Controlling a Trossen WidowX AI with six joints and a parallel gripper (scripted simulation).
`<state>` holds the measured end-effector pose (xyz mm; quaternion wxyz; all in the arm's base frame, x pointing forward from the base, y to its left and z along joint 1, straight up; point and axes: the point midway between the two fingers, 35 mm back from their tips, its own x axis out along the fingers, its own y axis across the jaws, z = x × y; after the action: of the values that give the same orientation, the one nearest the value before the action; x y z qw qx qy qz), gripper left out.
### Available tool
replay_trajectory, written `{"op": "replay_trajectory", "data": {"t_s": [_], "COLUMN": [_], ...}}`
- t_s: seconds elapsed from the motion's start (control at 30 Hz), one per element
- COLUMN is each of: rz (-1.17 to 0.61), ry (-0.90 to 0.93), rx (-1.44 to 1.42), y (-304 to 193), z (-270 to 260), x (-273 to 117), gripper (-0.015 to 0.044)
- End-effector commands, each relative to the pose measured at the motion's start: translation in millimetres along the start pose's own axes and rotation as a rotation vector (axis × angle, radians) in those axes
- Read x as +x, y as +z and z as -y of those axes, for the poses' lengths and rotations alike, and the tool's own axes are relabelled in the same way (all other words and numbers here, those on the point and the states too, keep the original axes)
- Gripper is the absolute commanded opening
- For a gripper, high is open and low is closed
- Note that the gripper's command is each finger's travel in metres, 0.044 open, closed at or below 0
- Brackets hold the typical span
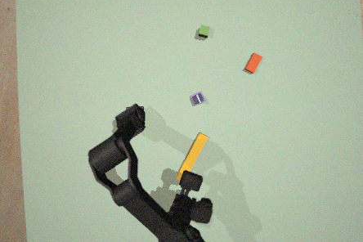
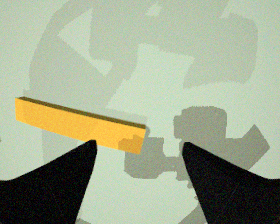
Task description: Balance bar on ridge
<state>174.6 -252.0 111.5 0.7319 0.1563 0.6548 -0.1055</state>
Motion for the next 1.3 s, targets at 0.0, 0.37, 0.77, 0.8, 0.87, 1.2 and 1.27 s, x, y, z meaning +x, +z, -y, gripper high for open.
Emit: {"op": "replay_trajectory", "data": {"t_s": [0.0,0.37,0.77,0.8,0.87,1.2,1.27], "rz": [-0.011,-0.042,-0.081,-0.085,-0.092,-0.130,-0.132], "ry": [-0.009,-0.024,-0.032,-0.032,-0.032,-0.029,-0.029], "rx": [-0.112,-0.508,-0.940,-0.976,-1.048,-1.401,-1.425], "y": [-2.2,-3.6,-6.6,-7.0,-7.6,-11.6,-11.9], "z": [-6.4,-25.5,-45.3,-46.9,-50.0,-64.9,-65.9], "x": [-0.6,-0.5,-0.4,-0.3,-0.3,0.0,0.0], "gripper": [0.0315,0.0315,0.0315,0.0315,0.0315,0.0315,0.0315]}}
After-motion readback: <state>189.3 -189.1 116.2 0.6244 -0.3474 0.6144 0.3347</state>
